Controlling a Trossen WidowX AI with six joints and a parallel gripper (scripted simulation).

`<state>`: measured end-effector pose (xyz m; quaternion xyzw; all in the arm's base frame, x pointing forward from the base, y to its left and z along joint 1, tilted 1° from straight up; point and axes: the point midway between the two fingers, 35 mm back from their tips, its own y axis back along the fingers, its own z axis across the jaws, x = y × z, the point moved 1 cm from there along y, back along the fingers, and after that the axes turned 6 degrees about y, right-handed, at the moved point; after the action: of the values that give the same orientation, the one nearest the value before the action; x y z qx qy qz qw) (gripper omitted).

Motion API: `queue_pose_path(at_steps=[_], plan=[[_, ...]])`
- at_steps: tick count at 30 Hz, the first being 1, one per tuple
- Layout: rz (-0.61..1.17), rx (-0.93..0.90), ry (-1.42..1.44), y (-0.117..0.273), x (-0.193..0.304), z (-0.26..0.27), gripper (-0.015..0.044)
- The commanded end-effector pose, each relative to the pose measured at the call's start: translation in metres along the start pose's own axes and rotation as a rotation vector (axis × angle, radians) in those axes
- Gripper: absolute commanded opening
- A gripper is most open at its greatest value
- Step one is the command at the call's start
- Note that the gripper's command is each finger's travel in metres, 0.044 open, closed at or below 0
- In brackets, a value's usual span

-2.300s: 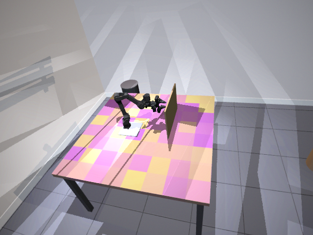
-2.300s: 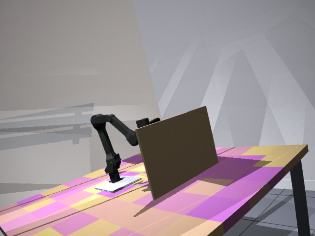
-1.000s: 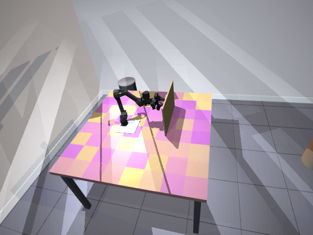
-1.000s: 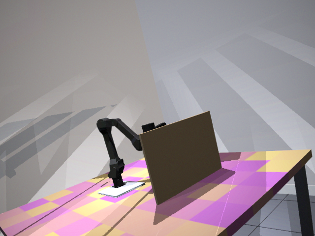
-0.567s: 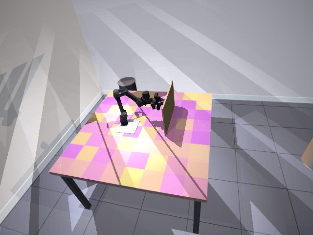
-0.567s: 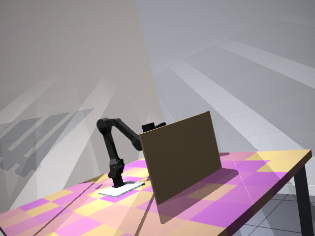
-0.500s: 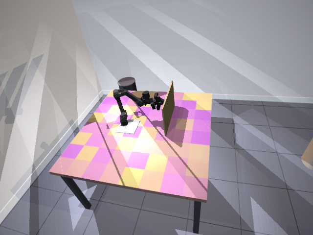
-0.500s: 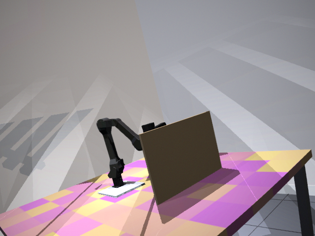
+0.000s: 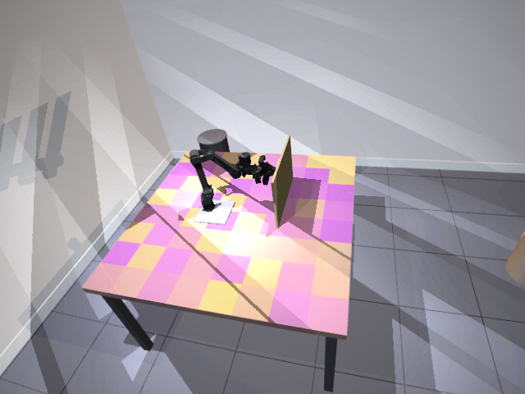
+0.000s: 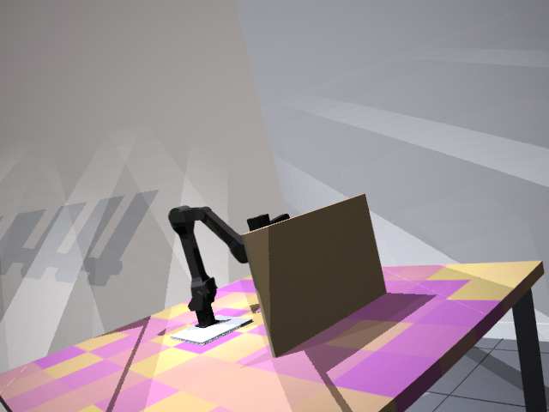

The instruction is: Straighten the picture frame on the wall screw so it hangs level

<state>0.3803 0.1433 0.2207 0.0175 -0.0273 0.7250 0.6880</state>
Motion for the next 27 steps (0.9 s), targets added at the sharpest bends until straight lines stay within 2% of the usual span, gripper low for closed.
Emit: queue_pose_path(at_steps=[1, 27], plan=[[0.003, -0.001, 0.004, -0.0001, 0.0002, 0.0007, 0.0000], [0.003, -0.001, 0.005, -0.0001, -0.0009, 0.0086, 0.0000]])
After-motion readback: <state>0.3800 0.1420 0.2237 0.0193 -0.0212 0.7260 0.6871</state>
